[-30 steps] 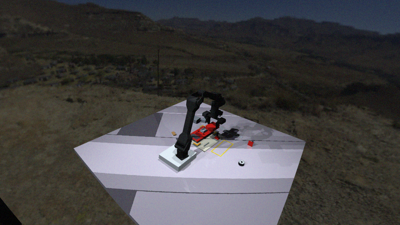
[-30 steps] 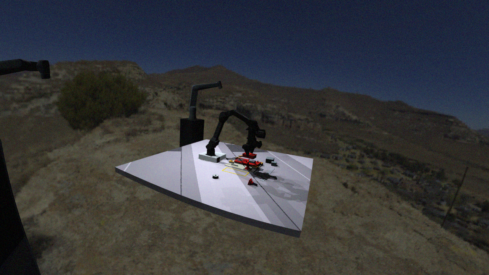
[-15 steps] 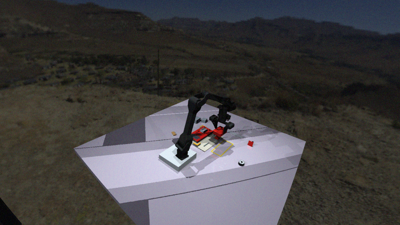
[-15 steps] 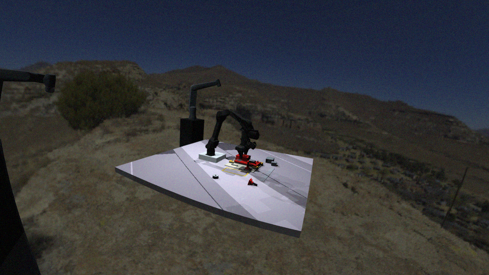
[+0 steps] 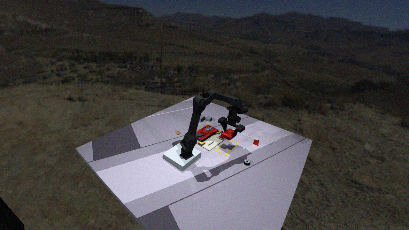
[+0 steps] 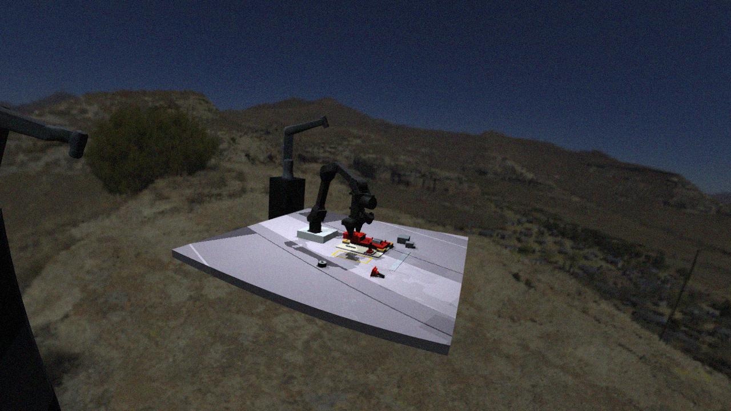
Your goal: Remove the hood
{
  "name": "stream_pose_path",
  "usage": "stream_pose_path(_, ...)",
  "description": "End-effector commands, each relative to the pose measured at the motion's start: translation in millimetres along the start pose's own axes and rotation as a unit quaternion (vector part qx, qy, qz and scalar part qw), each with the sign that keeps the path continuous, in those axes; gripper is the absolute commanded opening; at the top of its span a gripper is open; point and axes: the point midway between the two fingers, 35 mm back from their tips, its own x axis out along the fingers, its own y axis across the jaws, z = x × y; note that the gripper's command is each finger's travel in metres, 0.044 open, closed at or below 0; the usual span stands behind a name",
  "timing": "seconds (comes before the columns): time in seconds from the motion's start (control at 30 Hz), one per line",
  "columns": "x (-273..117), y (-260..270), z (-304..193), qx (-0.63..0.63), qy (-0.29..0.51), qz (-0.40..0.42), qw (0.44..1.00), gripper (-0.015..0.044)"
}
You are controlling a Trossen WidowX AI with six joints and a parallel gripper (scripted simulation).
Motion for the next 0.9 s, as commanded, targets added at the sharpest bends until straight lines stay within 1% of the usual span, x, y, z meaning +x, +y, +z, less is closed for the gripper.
stream_pose_path(0.0,2,-2,-2,-0.003,0.0,-0.001,1.0,0.0)
stream_pose_path(0.87,26,-3,0,-0.003,0.0,-0.001,1.0,0.0)
